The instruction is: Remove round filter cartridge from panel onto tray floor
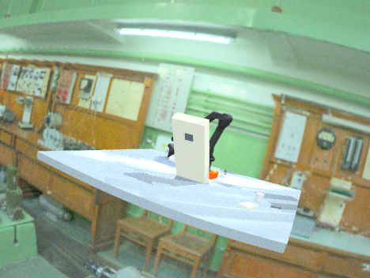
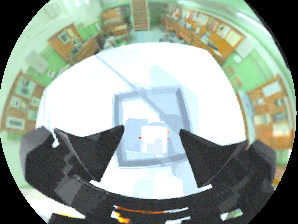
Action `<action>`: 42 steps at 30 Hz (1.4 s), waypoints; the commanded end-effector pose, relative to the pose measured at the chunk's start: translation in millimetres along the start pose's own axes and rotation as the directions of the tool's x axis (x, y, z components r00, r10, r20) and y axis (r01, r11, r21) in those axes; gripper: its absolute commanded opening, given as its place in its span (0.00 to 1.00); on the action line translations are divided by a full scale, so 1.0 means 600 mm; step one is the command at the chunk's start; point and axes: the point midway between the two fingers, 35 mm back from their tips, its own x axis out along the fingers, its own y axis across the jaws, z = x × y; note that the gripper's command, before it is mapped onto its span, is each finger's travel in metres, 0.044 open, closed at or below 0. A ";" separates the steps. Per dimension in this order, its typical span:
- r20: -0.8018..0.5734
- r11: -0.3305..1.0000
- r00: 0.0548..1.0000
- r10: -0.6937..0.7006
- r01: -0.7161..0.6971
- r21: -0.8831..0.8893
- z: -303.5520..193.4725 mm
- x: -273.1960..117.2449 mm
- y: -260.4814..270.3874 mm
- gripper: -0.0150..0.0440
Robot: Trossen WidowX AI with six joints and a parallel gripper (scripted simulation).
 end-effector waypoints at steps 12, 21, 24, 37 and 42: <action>0.004 1.000 1.000 -0.004 0.004 0.007 0.054 -0.083 -0.001 1.00; 0.004 1.000 1.000 -0.004 0.004 0.007 0.054 -0.083 -0.001 1.00; 0.004 1.000 1.000 -0.004 0.004 0.007 0.054 -0.083 -0.001 1.00; 0.004 1.000 1.000 -0.004 0.004 0.007 0.054 -0.083 -0.001 1.00; 0.004 1.000 1.000 -0.004 0.004 0.007 0.054 -0.083 -0.001 1.00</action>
